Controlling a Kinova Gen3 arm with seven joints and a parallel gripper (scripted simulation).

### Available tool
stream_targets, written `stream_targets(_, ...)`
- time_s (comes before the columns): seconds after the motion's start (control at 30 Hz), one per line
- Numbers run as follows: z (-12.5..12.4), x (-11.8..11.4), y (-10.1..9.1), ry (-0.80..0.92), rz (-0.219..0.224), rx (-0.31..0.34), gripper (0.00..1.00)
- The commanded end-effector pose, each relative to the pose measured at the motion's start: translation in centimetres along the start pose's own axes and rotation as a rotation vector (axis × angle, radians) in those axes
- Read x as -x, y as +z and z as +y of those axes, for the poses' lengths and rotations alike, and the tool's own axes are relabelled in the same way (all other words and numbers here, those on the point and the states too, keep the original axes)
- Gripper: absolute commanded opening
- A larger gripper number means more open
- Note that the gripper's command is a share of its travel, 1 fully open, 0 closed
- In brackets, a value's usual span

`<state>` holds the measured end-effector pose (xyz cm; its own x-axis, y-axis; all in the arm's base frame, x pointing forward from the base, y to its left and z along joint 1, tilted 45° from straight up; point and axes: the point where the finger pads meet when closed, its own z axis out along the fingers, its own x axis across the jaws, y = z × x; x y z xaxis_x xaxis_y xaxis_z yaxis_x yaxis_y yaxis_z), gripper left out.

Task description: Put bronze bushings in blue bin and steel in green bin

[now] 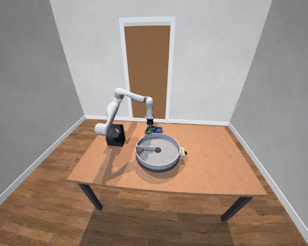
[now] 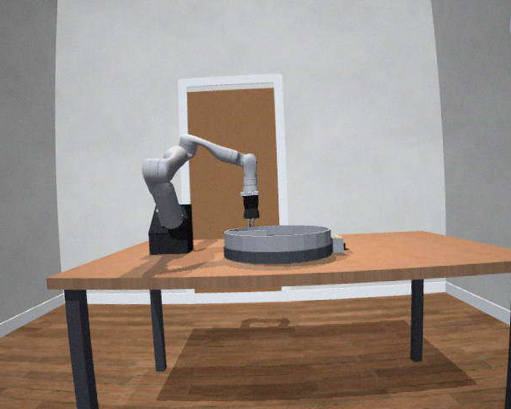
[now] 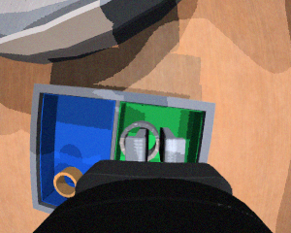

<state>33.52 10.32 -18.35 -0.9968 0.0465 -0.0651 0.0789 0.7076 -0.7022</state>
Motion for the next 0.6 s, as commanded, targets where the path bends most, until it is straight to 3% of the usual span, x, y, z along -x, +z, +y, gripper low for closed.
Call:
stream_targets(0.0,0.0,0.0,-0.1,0.000,-0.001,0.001,0.00)
stream_targets(0.57,0.0,0.1,1.1,0.000,-0.001,0.001,0.00)
